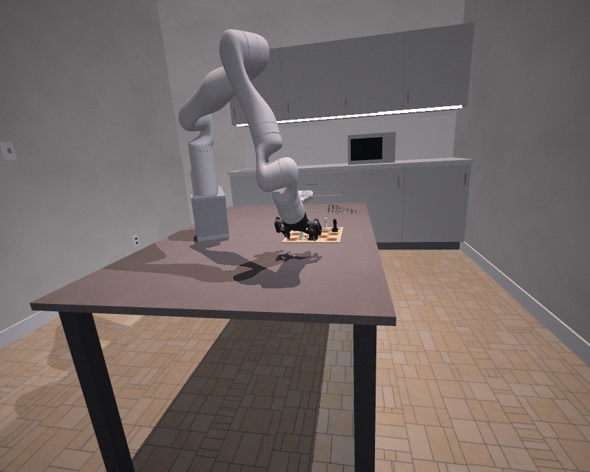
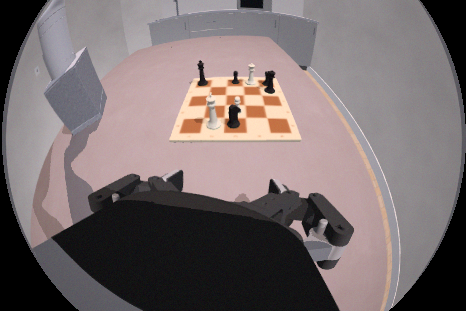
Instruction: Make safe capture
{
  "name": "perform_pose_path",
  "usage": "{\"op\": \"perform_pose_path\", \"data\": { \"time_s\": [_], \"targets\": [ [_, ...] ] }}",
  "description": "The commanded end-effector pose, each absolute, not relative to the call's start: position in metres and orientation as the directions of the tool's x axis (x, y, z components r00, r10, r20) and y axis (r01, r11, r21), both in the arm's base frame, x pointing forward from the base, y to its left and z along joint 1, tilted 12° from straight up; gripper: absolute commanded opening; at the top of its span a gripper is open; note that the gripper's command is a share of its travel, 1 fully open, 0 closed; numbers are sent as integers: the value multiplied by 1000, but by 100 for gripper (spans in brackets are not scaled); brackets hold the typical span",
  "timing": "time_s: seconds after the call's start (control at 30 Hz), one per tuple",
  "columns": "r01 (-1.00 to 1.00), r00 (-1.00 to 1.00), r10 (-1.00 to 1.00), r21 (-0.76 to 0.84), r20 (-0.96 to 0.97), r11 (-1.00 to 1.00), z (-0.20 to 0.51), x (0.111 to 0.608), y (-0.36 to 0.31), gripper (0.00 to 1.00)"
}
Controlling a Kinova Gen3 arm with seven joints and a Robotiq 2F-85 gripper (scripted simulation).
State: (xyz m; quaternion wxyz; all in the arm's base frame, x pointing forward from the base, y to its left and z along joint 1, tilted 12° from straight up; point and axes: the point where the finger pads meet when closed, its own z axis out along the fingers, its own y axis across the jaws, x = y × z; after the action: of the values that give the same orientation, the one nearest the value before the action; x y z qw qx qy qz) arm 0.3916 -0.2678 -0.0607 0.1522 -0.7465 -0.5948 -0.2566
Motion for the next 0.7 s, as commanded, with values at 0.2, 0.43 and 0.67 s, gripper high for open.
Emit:
{"op": "perform_pose_path", "data": {
  "time_s": [0.2, 0.43, 0.67],
  "targets": [
    [966, 157, 813, 85, 561, -245, -8, 389, -259, 100],
    [966, 157, 813, 85, 561, -245, 17, 387, -254, 100],
    [966, 157, 813, 85, 561, -245, 23, 386, -253, 100]
  ]
}}
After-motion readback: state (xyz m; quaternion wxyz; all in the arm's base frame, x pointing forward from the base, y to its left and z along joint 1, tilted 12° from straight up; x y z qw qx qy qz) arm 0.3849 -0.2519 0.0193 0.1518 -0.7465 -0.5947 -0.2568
